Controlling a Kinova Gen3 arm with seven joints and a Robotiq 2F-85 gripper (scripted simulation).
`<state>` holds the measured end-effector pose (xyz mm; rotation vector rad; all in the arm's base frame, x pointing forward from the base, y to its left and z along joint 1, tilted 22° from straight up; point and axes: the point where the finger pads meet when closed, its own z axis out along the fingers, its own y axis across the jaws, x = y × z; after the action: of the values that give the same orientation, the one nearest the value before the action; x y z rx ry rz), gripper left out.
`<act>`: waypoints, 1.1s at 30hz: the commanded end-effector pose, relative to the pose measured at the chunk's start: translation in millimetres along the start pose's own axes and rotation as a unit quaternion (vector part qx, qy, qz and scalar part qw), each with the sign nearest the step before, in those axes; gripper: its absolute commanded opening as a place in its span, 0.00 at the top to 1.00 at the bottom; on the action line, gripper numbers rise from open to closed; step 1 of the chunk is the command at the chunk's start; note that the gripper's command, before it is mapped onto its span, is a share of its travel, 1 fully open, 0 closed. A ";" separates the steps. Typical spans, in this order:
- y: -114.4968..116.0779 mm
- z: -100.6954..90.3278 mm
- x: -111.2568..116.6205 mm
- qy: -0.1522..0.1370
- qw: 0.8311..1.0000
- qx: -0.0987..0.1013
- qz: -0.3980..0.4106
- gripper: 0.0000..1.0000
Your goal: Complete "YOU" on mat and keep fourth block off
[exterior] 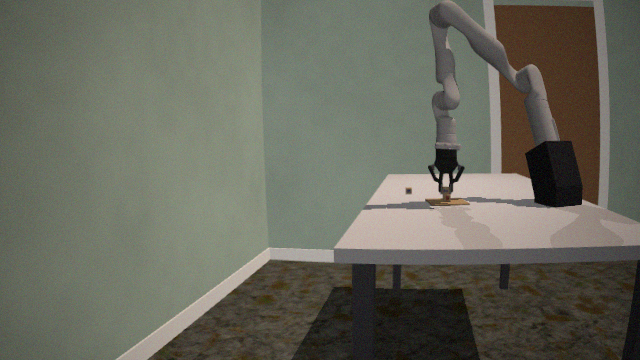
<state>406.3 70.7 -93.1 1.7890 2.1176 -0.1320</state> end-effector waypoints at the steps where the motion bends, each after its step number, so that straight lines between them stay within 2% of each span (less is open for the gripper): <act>1: -7.6 13.8 -6.1 -0.007 1.000 0.010 0.000 0.79; 9: -7.9 26.8 -6.3 -0.007 1.000 0.010 0.000 0.79; 33: -7.9 27.3 -6.3 -0.007 1.000 0.010 0.000 0.79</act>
<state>404.9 54.5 -118.1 1.7939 2.1127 -0.1676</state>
